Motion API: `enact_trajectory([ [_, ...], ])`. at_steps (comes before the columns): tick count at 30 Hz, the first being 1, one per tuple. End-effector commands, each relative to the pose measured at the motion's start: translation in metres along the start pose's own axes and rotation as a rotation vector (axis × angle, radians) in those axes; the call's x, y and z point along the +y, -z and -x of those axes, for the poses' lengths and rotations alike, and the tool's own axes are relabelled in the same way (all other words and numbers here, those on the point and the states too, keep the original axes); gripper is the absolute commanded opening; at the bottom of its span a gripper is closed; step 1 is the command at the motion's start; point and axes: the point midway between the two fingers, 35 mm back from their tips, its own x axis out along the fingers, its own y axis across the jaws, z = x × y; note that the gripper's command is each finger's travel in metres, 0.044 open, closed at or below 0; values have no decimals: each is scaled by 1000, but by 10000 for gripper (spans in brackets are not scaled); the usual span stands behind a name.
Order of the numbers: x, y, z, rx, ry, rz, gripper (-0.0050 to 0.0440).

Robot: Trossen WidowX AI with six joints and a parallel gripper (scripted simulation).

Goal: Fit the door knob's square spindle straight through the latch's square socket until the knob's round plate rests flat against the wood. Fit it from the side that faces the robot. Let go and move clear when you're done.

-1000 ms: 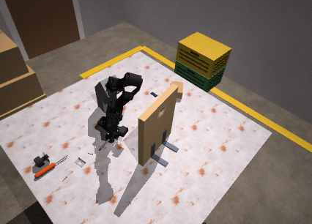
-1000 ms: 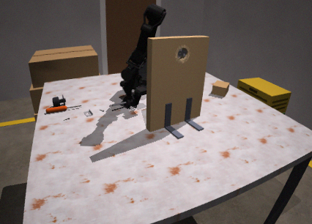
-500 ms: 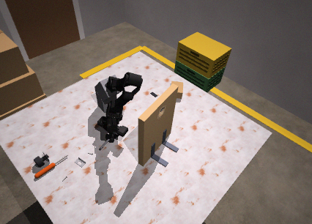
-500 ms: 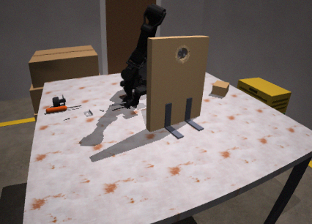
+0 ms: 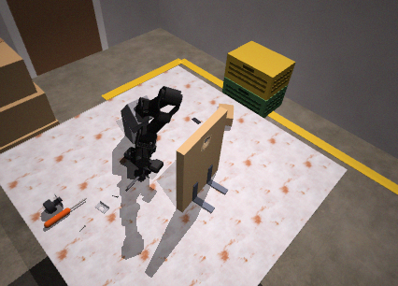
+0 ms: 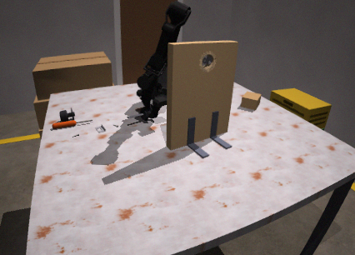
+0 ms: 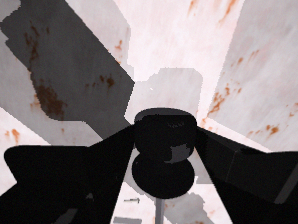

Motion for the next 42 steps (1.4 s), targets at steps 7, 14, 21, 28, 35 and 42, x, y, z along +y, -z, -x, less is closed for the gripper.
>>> enact_trajectory([
  [7, 0, 1, 23, 3, 2, 3, 0],
  [14, 0, 1, 41, 3, 2, 3, 0],
  [21, 0, 1, 54, 3, 2, 3, 0],
  [28, 0, 0, 68, 3, 2, 3, 0],
  [35, 1, -2, 65, -6, -3, -27, 0],
  [42, -7, 1, 71, -13, -7, -259, 0],
])
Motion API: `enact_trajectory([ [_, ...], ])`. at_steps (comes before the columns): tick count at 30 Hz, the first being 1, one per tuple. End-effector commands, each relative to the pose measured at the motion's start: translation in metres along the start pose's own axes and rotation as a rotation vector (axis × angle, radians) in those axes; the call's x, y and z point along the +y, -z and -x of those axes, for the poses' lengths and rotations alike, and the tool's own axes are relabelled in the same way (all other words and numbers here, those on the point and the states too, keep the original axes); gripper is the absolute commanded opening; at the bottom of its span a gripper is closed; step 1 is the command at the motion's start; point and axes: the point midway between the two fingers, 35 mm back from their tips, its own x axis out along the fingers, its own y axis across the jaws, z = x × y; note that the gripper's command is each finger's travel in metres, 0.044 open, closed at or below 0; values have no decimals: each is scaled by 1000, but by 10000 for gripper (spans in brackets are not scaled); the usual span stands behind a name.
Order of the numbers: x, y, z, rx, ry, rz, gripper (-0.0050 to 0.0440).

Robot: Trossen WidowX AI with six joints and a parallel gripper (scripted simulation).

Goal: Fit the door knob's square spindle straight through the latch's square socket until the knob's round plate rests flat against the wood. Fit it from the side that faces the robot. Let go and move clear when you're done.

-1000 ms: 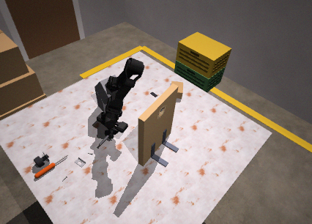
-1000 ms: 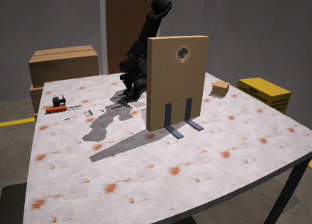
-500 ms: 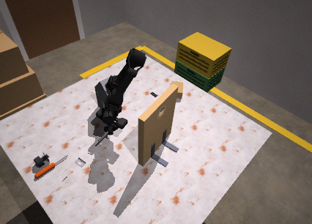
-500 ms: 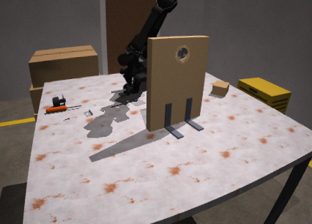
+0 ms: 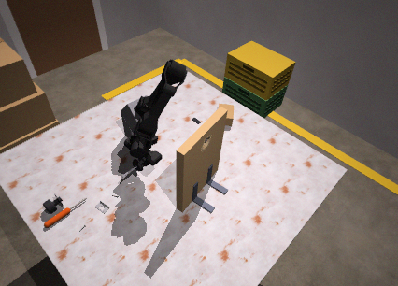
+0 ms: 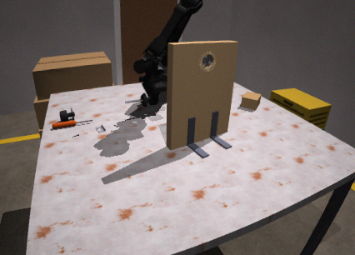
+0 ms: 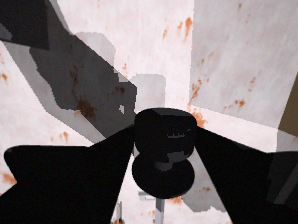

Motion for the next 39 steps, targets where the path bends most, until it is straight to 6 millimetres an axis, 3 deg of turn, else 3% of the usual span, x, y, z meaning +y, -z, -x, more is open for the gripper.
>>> enact_trajectory([
  [1, -8, 4, 5, 9, 5, -117, 0],
  [39, -49, 2, 45, -13, -26, -1272, 0],
])
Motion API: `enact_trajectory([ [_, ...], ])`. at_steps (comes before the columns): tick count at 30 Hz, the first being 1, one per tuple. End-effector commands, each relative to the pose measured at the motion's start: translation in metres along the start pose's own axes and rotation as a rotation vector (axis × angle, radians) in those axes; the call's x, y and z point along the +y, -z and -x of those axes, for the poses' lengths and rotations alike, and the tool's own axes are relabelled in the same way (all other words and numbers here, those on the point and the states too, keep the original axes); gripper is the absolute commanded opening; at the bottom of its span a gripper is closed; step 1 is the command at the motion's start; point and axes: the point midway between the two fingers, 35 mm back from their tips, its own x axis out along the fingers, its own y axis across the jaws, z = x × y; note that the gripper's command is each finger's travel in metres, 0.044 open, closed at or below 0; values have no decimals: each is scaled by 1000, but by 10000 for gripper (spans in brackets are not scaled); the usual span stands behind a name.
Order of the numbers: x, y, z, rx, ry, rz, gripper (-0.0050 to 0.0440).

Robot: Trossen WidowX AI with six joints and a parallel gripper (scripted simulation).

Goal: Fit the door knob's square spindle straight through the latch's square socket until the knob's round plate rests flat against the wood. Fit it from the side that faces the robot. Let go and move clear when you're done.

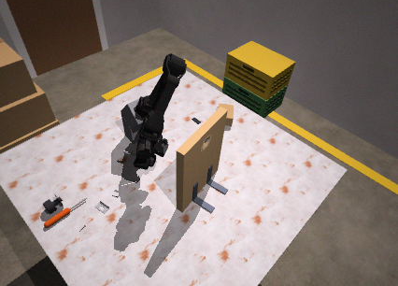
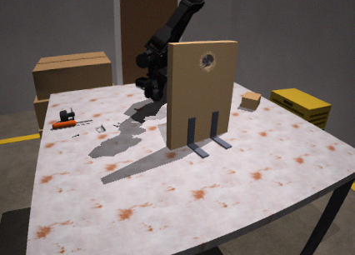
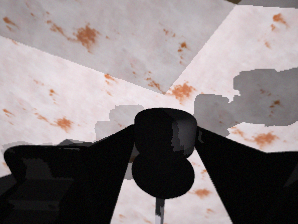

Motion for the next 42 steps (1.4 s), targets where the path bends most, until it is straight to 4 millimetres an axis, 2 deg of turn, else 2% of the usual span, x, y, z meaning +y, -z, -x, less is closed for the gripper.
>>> enact_trajectory([
  [1, -4, -6, 8, 8, 12, -127, 0],
  [3, -4, -6, 8, 8, 12, -127, 0],
  [18, -3, -23, 30, 12, -1, -637, 0],
  [20, -3, -23, 30, 12, -1, -637, 0],
  [35, 2, -39, 54, 24, -11, -1146, 0],
  [37, 2, -39, 54, 24, -11, -1146, 0],
  [42, 5, -44, 63, 29, -13, -1316, 0],
])
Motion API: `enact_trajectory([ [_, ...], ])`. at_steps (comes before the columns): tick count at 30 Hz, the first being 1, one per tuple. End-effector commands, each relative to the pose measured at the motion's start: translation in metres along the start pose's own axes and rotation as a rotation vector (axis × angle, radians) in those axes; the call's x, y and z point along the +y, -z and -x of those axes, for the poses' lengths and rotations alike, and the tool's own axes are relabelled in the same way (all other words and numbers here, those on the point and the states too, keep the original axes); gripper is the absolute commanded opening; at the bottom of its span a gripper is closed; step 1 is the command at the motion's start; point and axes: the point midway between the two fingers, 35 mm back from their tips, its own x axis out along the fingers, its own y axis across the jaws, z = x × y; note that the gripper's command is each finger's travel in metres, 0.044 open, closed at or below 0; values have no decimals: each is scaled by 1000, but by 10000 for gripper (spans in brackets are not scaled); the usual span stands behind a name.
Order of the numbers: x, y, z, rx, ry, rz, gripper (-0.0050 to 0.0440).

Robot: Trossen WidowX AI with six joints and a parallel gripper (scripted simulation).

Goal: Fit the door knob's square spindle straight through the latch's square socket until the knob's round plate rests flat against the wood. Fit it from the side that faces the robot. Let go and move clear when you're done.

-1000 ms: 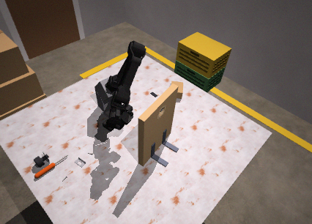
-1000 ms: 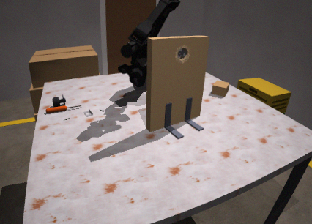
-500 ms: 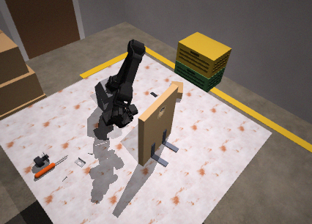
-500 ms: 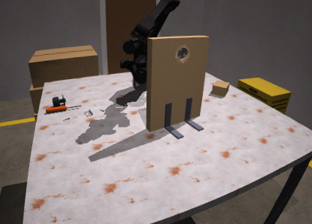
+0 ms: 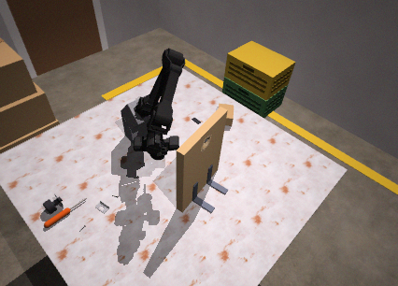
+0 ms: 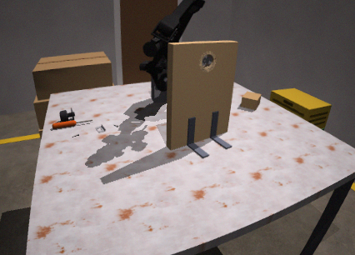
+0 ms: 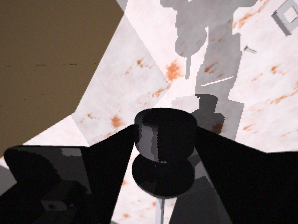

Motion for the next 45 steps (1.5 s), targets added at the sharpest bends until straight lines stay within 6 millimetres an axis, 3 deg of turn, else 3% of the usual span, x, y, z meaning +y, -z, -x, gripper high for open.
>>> enact_trajectory([
  [1, 6, -2, 10, -11, 7, -117, 0],
  [45, 47, 26, 79, 23, 24, -1440, 0],
])
